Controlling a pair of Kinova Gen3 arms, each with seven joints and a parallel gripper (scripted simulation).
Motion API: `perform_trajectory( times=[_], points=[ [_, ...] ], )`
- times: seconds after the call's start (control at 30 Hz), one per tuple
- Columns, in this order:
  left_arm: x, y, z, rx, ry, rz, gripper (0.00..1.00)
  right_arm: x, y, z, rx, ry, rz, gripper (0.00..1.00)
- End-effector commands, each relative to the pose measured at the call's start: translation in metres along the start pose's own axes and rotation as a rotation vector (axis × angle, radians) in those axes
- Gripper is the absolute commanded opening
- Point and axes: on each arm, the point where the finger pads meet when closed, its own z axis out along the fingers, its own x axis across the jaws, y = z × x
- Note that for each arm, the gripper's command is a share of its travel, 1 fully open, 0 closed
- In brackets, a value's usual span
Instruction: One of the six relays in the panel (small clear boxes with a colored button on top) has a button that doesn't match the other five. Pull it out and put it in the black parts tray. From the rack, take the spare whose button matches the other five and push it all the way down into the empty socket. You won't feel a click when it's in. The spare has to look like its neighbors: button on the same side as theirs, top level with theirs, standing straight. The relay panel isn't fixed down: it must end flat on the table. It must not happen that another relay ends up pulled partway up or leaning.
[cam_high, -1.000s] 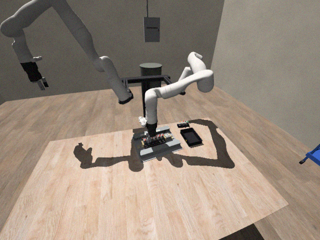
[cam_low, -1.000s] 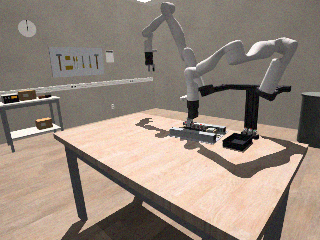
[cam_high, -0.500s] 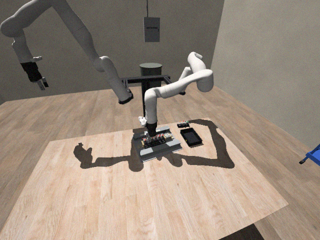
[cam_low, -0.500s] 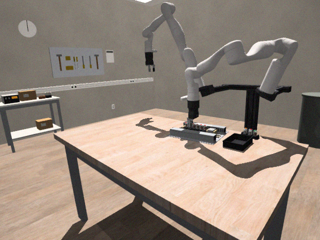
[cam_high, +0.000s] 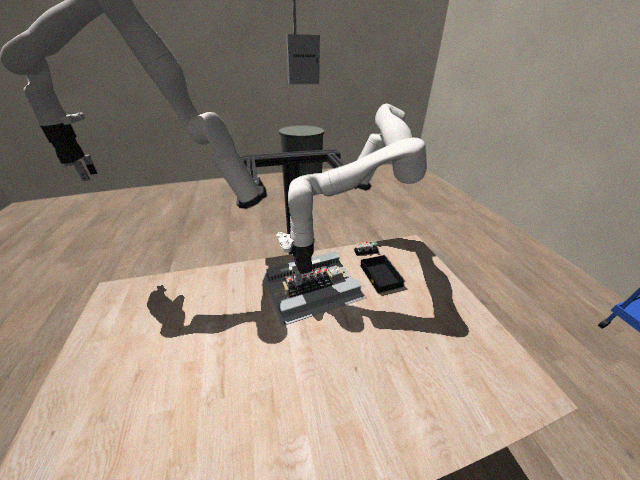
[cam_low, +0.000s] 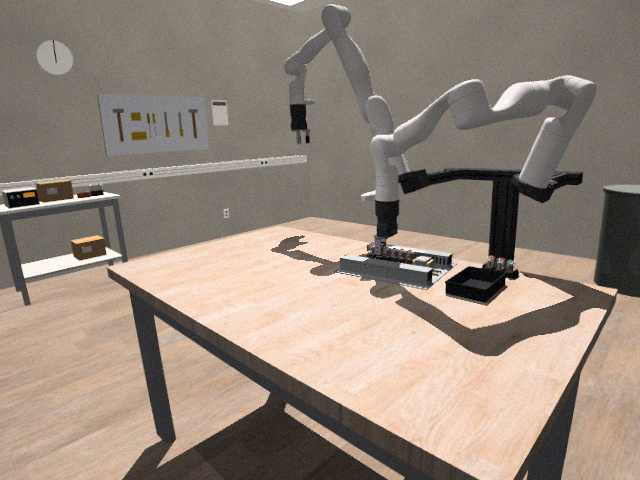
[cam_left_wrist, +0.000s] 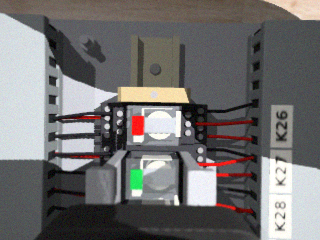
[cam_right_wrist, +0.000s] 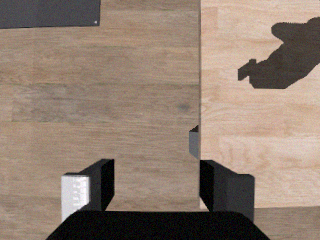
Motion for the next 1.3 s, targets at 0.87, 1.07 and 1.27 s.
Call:
perform_trajectory(
  times=[0.87,1.07,1.27],
  points=[
    [0.0002,-0.0007,-0.0012,0.002,-0.033,0.000,0.00,-0.0001,0.0003,-0.0005,-0.001,0.000,0.000,1.00],
    [0.0001,-0.0007,-0.0013,0.002,-0.029,0.000,0.00,-0.0001,0.0003,-0.0005,-0.001,0.000,0.000,1.00],
    [-0.0001,-0.0007,-0.0013,0.002,-0.022,0.000,0.00,-0.0001,0.0003,-0.0005,-0.001,0.000,0.000,1.00]
  ],
)
